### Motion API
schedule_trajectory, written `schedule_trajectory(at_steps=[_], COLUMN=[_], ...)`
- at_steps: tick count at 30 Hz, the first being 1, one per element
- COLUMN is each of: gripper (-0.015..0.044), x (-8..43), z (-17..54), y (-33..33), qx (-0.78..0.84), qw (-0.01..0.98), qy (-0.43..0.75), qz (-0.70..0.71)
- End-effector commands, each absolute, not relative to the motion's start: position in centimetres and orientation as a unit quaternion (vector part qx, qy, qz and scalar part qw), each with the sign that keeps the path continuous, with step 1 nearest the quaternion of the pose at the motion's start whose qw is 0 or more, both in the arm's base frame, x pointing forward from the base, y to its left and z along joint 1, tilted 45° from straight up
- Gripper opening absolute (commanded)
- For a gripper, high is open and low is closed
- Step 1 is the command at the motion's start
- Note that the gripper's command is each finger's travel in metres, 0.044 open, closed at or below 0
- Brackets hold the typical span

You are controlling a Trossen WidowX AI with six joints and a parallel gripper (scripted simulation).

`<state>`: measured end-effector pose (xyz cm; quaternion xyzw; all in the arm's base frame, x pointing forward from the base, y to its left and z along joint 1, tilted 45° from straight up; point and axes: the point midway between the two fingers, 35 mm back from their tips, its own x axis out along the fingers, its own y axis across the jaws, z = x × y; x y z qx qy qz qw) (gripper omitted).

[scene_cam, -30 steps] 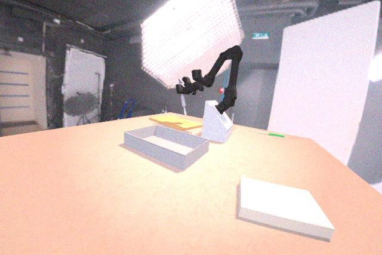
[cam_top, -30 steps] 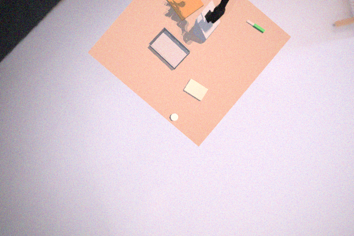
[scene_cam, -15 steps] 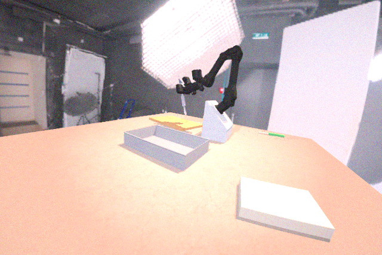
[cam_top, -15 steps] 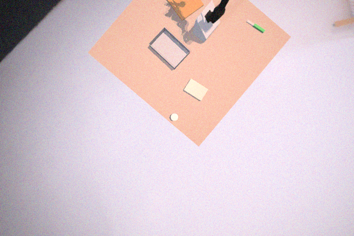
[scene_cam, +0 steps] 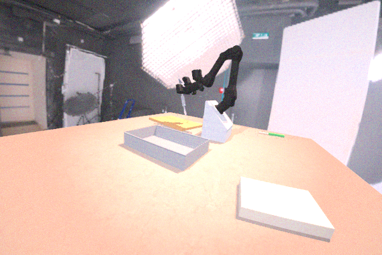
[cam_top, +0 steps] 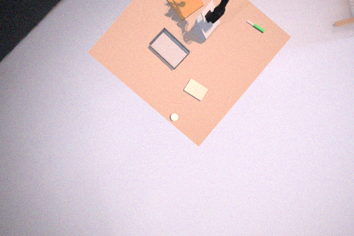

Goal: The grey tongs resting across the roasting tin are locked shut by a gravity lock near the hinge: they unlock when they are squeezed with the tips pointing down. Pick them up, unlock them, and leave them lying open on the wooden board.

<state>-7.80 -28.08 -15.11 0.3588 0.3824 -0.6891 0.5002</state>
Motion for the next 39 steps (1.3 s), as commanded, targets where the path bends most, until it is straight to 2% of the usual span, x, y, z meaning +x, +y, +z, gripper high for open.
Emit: schedule_trajectory(at_steps=[1,39], gripper=[-0.0150,-0.0150], x=[-7.9,-8.5], z=[-15.1,-21.9], y=[-28.2,-28.9], qx=[0.356,0.520], qw=[0.500,0.395], qy=[0.383,0.491], qz=[-0.691,-0.577])
